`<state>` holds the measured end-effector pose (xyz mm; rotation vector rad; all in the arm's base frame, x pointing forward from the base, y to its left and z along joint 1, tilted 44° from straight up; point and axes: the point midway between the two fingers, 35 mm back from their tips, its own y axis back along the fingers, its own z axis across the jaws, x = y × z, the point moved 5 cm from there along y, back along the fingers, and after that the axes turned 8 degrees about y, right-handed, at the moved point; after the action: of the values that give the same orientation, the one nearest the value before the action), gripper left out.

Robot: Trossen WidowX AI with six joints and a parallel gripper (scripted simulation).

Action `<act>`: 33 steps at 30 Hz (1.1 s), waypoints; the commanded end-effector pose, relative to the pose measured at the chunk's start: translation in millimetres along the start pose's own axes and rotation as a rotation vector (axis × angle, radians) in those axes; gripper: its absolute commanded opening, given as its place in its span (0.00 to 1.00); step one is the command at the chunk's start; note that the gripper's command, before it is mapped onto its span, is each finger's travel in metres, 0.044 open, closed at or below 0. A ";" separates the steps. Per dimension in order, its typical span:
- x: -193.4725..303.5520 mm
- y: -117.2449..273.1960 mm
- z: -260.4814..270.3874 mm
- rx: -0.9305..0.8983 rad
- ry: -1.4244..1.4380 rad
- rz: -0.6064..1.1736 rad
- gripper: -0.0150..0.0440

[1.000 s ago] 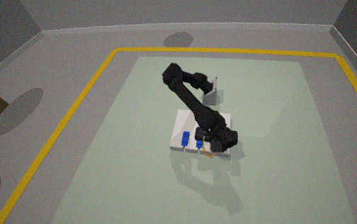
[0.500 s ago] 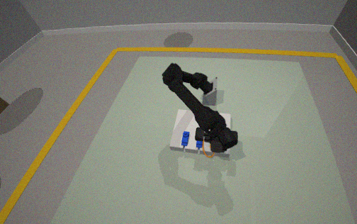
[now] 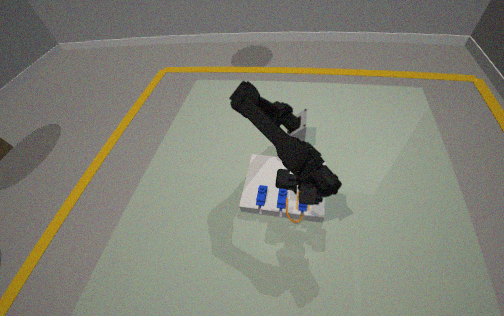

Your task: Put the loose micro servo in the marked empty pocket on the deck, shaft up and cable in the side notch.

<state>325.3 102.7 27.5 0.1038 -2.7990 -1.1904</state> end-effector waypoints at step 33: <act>91.2 106.1 12.1 -0.005 0.012 -0.001 1.00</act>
<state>231.2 174.5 100.6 0.1212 -2.7856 -1.1866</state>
